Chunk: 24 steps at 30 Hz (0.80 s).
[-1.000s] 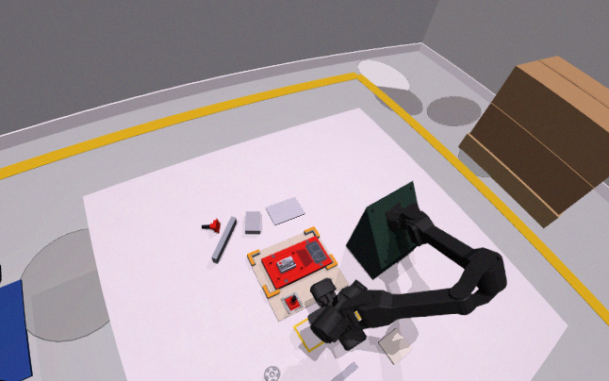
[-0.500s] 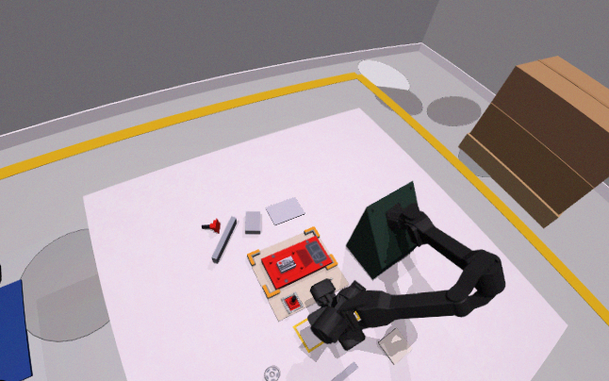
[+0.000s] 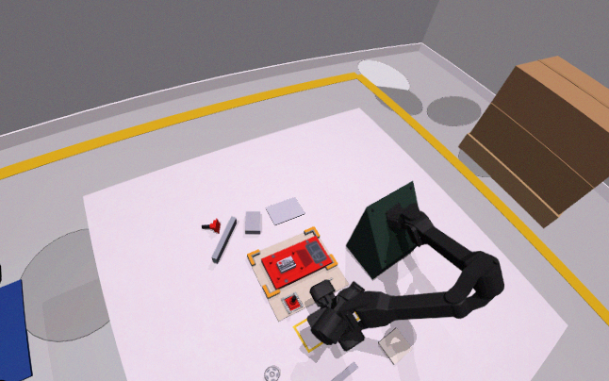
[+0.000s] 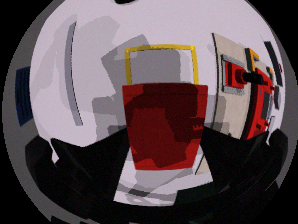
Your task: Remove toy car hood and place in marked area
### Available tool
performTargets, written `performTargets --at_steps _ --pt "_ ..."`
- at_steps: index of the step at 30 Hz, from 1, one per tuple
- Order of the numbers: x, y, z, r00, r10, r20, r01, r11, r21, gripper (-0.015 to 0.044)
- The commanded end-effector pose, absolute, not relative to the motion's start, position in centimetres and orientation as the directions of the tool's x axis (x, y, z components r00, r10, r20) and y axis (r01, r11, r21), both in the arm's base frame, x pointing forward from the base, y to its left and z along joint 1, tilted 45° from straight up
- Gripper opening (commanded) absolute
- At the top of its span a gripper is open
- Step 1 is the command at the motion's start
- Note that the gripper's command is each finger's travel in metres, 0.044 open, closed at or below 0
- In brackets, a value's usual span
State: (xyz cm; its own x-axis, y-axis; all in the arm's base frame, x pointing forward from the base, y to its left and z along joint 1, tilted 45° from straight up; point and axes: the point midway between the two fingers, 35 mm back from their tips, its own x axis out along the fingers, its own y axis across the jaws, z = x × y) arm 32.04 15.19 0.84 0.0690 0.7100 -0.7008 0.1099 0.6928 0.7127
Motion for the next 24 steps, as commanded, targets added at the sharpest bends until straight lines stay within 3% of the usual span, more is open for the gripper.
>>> performTargets --at_steps 1,24 --pt "32.02 15.25 0.5 0.067 0.707 -0.704 0.117 0.695 0.709 0.0" --pt "32.07 16.03 -0.26 0.067 0.707 -0.704 0.118 0.695 0.71 0.0"
